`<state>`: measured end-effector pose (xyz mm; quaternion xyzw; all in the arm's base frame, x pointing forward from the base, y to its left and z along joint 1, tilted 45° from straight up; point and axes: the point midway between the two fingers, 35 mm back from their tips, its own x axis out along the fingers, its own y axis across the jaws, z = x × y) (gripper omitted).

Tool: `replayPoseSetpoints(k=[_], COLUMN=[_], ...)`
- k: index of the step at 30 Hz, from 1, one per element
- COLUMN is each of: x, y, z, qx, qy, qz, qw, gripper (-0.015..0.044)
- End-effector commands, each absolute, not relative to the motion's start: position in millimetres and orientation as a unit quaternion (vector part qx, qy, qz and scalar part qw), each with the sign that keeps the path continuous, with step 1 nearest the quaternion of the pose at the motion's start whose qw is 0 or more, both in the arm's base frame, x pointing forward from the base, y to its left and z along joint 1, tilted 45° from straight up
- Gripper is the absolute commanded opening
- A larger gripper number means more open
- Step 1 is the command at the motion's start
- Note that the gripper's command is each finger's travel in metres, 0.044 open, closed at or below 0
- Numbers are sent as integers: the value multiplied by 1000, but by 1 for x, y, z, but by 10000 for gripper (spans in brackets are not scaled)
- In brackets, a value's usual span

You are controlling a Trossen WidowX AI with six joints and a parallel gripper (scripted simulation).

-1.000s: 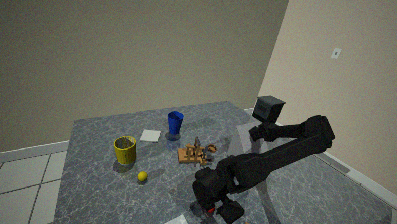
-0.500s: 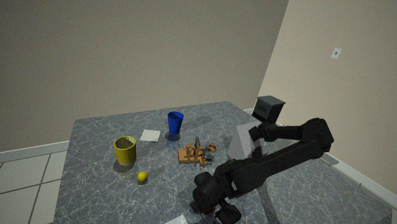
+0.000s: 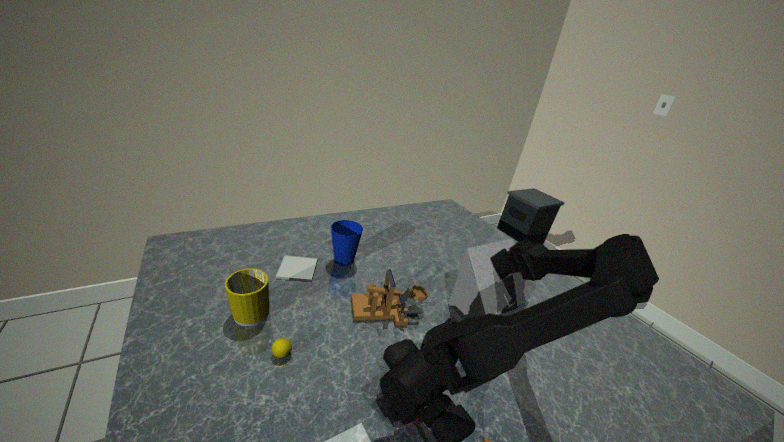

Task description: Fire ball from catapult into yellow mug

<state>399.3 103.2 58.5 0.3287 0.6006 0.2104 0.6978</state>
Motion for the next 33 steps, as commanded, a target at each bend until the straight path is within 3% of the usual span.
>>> replayPoseSetpoints(k=[1,5,25,33], x=[399,403,375,364], y=[104,92,12,-12], z=[58,62,139,106], qx=[330,322,328,334], qy=[602,587,603,624], qz=[210,207,208,188], qw=[696,714,697,681], gripper=[102,0,0,0])
